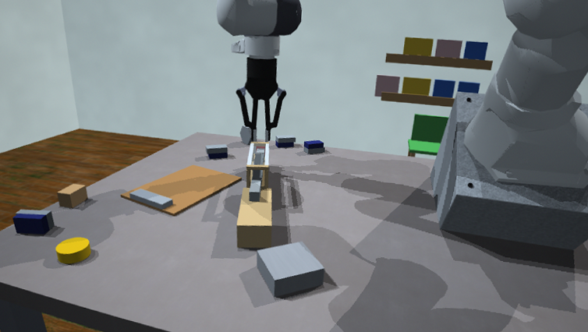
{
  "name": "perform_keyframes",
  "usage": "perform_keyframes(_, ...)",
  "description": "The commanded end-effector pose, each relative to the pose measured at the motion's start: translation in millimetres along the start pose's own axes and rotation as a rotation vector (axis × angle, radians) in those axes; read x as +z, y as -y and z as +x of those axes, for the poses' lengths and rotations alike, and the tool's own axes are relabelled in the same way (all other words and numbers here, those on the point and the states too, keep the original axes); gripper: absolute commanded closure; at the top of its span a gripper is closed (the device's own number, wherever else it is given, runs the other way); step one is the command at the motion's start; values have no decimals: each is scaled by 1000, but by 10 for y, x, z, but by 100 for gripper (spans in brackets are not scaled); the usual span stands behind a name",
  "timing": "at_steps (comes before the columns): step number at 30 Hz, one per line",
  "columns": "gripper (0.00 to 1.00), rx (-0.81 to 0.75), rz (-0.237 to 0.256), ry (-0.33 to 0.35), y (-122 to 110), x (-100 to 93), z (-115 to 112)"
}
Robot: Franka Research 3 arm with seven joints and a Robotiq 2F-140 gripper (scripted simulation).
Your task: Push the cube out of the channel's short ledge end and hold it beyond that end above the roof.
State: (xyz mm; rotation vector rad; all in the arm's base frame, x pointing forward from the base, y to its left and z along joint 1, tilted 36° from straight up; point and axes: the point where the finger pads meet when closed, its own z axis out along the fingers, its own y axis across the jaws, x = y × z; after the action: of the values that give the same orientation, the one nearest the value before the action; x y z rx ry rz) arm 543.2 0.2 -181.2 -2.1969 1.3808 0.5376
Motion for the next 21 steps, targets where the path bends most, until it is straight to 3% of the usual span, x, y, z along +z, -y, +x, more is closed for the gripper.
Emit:
perform_keyframes(1, 100, -9, 1, -1, 13, 2, 0)
perform_keyframes(11, 100, -9, 1, -1, 13, -65, 0)
perform_keyframes(21, 100, -9, 1, -1, 13, -679, -1)
